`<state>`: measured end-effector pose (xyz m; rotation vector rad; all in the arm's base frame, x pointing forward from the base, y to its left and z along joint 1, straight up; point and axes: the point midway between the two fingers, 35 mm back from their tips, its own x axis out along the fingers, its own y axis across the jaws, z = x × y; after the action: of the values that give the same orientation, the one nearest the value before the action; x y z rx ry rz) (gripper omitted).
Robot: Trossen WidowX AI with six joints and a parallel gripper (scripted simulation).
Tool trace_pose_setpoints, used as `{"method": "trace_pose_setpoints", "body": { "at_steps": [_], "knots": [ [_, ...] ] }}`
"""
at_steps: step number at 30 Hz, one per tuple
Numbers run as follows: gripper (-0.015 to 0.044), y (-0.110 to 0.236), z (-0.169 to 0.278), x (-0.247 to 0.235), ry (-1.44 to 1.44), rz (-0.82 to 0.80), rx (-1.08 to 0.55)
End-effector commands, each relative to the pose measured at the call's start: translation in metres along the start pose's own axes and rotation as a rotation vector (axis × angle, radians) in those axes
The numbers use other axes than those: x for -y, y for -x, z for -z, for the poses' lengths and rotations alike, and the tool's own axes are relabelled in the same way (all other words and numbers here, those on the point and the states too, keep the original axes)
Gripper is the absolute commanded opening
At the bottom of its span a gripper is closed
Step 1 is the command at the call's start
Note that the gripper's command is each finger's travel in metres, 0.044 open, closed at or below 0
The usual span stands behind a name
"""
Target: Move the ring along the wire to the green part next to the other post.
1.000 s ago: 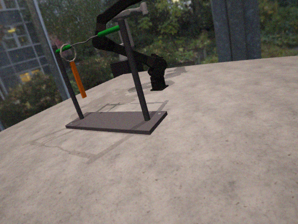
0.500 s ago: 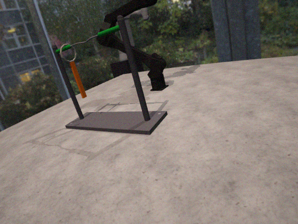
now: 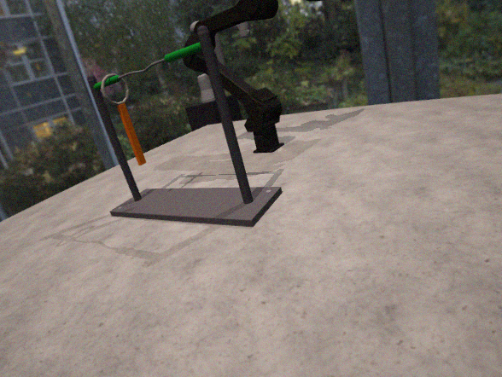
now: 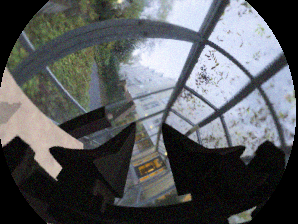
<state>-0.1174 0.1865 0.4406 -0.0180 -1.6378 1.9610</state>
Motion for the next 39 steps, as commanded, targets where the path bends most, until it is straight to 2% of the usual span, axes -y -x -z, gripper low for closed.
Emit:
{"method": "trace_pose_setpoints", "body": {
  "at_steps": [1, 10, 21, 30, 39],
  "knots": [
    [0.0160, 0.015, 0.038, -0.005, -0.044, 0.015, -0.134],
    [0.0160, 0.071, 0.106, -0.007, -0.100, 0.089, -0.423],
    [0.0160, 0.164, 0.160, -0.010, -0.176, 0.234, -0.760],
    [0.0160, 0.251, 0.176, -0.018, -0.238, 0.398, -1.014],
    [0.0160, 0.336, 0.167, -0.033, -0.295, 0.604, -1.243]
  ]
}}
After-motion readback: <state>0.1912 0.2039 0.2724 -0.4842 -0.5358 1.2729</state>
